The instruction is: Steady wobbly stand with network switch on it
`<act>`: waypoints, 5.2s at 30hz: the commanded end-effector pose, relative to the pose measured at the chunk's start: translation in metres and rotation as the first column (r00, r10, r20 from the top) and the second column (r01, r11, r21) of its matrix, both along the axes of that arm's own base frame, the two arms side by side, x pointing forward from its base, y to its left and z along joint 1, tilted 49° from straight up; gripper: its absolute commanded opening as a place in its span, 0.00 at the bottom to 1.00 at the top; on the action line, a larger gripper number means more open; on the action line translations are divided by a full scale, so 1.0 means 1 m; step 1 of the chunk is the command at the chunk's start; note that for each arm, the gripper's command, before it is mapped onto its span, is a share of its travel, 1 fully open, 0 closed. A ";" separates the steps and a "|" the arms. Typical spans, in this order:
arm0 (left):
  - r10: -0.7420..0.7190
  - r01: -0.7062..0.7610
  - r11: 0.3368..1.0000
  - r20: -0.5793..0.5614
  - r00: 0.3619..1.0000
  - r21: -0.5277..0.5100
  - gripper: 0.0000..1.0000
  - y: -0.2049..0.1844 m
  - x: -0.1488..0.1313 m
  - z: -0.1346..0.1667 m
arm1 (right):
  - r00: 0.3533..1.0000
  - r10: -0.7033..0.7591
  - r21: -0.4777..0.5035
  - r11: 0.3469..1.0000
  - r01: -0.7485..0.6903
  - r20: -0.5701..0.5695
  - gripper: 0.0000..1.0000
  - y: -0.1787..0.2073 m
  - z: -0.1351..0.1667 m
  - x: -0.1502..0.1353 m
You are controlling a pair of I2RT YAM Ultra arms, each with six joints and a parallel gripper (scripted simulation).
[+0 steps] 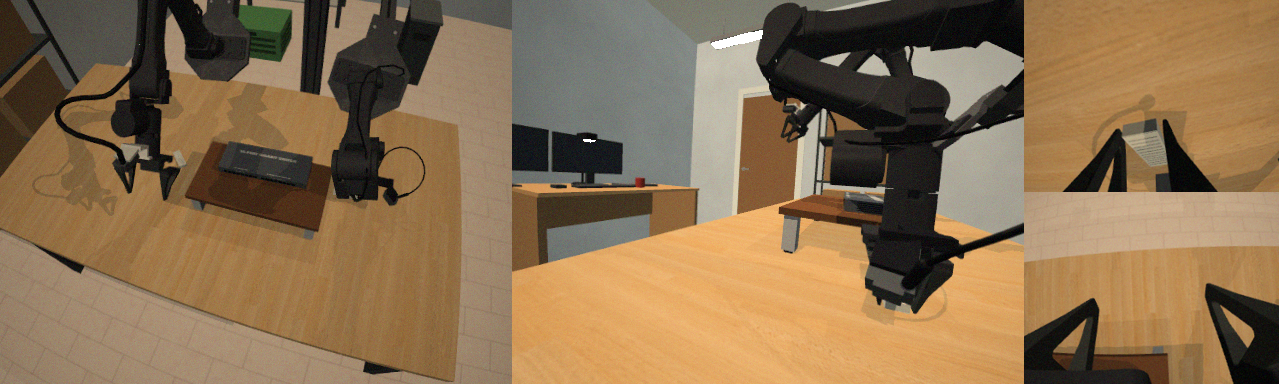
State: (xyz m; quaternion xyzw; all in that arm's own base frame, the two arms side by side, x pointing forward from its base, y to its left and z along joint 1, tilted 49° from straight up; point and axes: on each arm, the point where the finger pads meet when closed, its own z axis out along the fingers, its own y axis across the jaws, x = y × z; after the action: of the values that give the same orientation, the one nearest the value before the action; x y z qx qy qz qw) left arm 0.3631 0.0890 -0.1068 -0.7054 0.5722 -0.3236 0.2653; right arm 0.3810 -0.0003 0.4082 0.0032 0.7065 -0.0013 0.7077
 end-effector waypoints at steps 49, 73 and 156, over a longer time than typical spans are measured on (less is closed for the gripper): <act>-0.018 0.015 0.997 0.051 0.999 0.072 0.42 0.009 -0.025 0.056 | 0.999 0.003 -0.008 1.000 -0.003 0.032 0.00 -0.001 0.014 -0.007; -0.406 0.275 0.711 0.058 0.912 0.647 0.42 -0.001 0.063 0.189 | 0.957 0.002 -0.015 1.000 -0.006 -0.291 0.00 0.006 -0.088 0.034; -0.643 -0.030 -0.194 -0.104 0.758 0.980 0.42 -0.089 0.012 0.529 | 0.762 0.001 -0.022 1.000 -0.020 -0.647 0.00 0.009 -0.242 0.058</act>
State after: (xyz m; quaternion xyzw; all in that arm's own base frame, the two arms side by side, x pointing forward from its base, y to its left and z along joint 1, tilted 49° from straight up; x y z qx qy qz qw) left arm 0.3805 0.0012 0.4105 -0.0018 0.7056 0.0006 0.7086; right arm 0.4421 0.0110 0.1469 -0.0126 0.9145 -0.0063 0.4044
